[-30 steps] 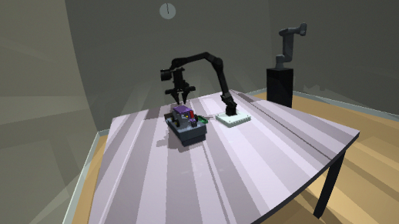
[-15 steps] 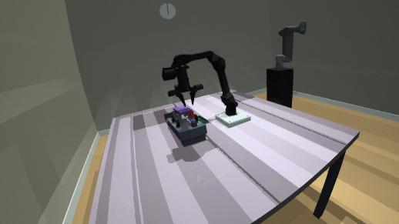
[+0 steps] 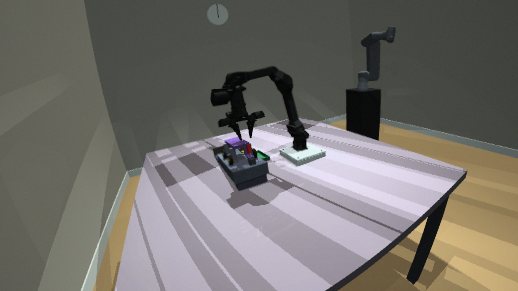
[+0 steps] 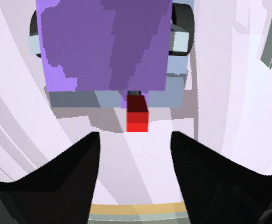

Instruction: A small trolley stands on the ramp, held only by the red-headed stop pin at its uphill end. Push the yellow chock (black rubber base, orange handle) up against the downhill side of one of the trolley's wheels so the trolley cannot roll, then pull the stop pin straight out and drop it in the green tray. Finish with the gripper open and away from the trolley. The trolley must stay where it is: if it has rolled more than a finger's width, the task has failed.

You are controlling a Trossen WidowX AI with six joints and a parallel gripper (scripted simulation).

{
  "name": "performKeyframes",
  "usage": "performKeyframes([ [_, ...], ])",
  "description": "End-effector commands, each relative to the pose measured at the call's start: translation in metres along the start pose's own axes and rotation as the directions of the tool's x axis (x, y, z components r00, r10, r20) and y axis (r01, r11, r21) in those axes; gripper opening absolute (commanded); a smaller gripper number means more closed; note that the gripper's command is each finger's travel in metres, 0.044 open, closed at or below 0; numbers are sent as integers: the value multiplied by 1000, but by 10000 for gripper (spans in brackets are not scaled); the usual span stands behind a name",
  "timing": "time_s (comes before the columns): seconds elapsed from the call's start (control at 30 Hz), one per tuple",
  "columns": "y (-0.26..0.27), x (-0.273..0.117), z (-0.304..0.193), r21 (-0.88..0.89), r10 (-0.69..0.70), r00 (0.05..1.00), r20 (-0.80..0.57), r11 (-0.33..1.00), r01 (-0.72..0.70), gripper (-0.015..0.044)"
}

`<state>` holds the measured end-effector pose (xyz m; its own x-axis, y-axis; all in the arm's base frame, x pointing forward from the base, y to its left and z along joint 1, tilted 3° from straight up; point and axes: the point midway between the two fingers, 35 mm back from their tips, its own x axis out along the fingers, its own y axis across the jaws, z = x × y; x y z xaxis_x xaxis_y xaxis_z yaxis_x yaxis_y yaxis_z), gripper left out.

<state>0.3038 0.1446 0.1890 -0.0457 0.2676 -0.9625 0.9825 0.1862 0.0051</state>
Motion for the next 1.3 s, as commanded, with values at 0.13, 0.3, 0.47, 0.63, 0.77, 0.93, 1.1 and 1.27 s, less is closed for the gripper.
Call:
performKeyframes([
  [0.13,-1,14,-1,-1,-6,1000,-3,1000,6,190],
  [0.3,-2,21,-1,-1,-7,1000,-3,1000,7,190],
  [0.47,-2,22,-1,-1,-7,1000,-3,1000,7,190],
  [0.63,-1,27,-1,-1,-6,1000,-3,1000,6,190],
  [0.77,-1,33,-1,-1,-6,1000,-3,1000,6,190],
  [0.93,0,40,-1,-1,-6,1000,-3,1000,6,190],
  [1.1,0,47,-1,-1,-6,1000,-4,1000,6,190],
  [1.27,-1,53,-1,-1,-6,1000,-4,1000,6,190],
])
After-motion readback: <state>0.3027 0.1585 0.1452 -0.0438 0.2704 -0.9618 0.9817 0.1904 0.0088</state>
